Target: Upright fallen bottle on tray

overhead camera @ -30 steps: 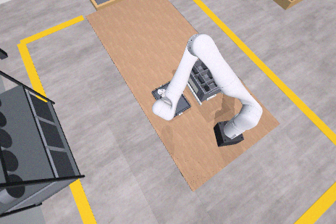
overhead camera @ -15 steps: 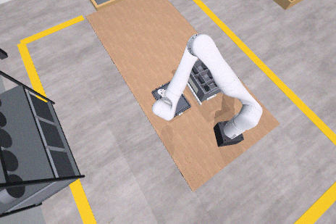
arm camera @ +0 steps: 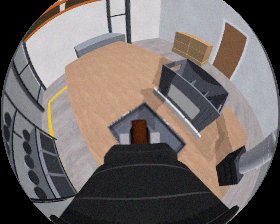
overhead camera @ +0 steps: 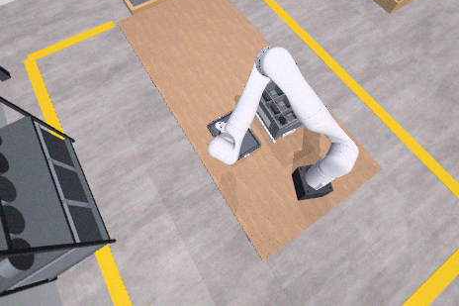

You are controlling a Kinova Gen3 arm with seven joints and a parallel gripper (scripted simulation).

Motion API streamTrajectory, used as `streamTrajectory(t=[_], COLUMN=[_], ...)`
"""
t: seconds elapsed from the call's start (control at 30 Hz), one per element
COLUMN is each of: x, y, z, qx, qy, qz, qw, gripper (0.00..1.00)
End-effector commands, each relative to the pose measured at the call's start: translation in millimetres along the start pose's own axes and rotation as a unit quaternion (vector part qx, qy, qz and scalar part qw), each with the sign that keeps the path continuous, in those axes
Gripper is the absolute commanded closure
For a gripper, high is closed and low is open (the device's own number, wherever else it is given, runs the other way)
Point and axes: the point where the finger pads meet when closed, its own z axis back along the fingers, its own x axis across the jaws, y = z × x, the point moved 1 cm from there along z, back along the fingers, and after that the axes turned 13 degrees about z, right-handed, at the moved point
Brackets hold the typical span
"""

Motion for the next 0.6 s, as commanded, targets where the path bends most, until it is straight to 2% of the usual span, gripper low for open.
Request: streamTrajectory(t=[0.0,0.57], x=[-0.3,0.2], y=[1.1,0.2], z=[0.7,-0.1], qx=[0.004,0.020], qy=[0.002,-0.004], qz=[-0.001,-0.001], qw=[1.000,1.000], gripper=[1.00,1.00])
